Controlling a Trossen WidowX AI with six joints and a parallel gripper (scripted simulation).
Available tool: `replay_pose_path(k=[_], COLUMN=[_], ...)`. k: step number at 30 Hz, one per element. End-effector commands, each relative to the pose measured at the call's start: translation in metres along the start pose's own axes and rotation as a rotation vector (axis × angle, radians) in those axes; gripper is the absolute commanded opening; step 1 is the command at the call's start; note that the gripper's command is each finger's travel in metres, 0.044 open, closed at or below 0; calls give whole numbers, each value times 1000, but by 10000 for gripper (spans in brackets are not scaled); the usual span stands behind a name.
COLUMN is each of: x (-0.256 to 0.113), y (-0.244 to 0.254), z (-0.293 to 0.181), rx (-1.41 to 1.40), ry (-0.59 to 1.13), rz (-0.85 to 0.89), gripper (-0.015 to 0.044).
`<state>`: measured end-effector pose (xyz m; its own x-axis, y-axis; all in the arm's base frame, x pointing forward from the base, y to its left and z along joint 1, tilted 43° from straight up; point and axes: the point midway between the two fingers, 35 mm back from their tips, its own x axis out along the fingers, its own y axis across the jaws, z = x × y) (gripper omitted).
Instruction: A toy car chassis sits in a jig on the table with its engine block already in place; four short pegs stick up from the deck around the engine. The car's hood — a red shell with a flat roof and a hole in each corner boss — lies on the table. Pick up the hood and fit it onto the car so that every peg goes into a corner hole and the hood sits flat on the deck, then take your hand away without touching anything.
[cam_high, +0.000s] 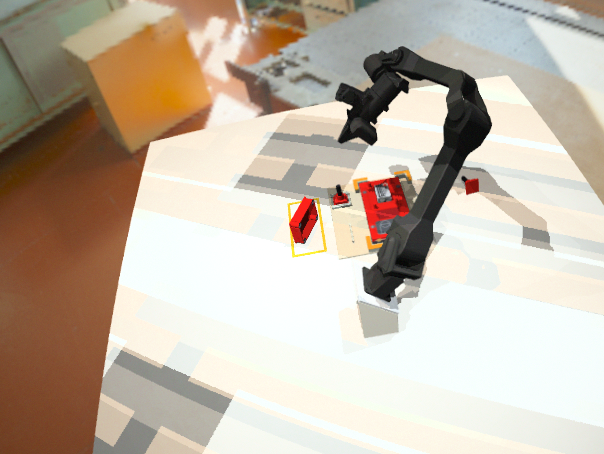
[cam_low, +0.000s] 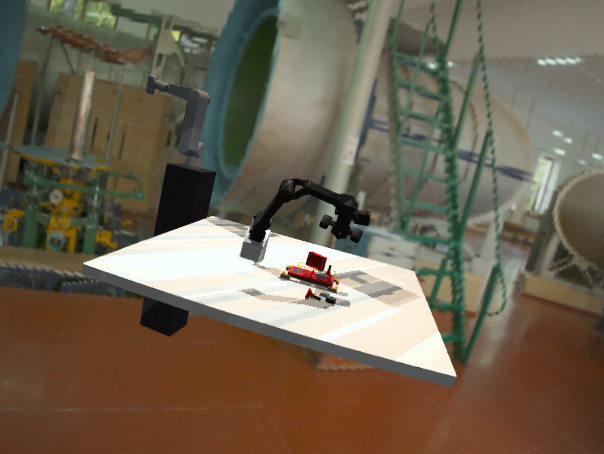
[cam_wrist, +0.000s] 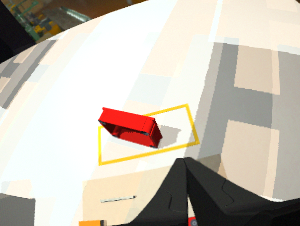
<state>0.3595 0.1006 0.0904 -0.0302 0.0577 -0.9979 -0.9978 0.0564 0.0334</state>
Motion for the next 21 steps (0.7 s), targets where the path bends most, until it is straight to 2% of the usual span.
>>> replay_pose_path(k=[1, 9, 18, 21], x=[42, 90, 181, 193], y=[11, 26, 63, 70], z=[14, 29, 51, 53], rx=[-134, -372, -1042, -1148], ry=[119, 287, 702, 771], rz=[73, 146, 312, 342], gripper=[0, 0, 0, 0])
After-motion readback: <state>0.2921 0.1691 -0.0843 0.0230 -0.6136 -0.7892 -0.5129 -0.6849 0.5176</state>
